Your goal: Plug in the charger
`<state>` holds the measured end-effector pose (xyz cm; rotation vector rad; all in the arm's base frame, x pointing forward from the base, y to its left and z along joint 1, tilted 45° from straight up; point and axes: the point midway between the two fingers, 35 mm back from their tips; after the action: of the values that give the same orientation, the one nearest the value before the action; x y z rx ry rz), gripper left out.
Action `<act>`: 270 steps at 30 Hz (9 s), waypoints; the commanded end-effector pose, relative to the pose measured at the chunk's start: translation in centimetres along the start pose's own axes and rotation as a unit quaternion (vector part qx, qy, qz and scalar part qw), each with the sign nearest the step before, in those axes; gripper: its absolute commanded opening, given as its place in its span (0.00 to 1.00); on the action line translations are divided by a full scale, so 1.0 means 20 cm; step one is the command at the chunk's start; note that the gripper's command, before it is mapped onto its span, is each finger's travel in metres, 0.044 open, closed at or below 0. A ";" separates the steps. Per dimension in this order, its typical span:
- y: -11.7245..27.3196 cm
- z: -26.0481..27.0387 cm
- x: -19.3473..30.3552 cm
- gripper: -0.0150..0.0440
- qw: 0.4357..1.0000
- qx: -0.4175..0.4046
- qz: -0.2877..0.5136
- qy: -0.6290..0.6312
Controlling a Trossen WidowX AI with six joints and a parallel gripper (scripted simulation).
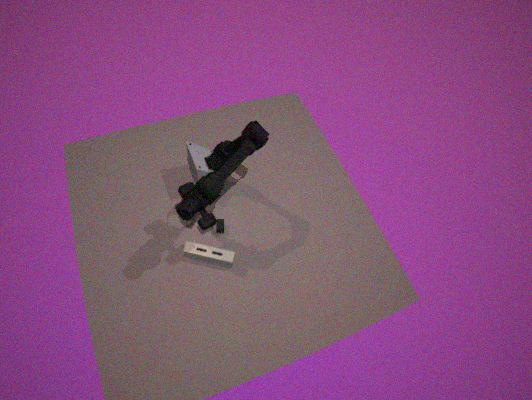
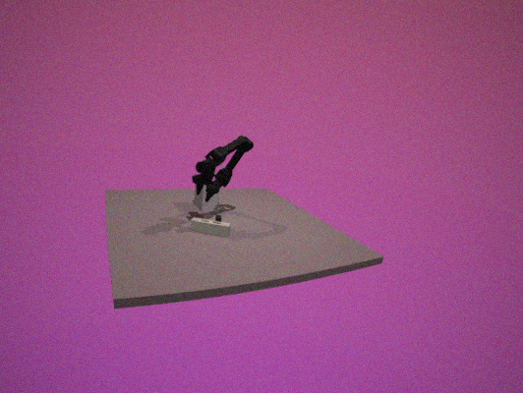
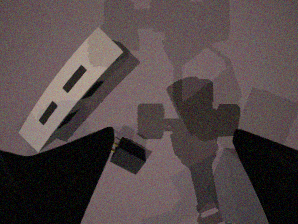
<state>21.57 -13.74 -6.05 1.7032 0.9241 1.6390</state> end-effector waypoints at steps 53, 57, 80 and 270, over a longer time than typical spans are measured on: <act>-0.39 0.18 0.52 1.00 0.877 -0.059 0.067 0.471; -0.42 0.18 0.53 1.00 0.877 -0.059 0.067 0.471; -0.56 0.19 0.55 0.96 0.876 -0.058 0.066 0.473; -0.49 0.54 0.42 0.25 0.923 -0.057 0.078 0.373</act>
<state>31.58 -0.57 -9.79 1.0757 1.0118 2.4680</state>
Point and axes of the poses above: the point midway between the two fingers, 35 mm back from their tips, its own y axis back along the fingers, its own z axis across the jaws, x = y × z, and after that the axes turned 12 degrees about -y, right-handed
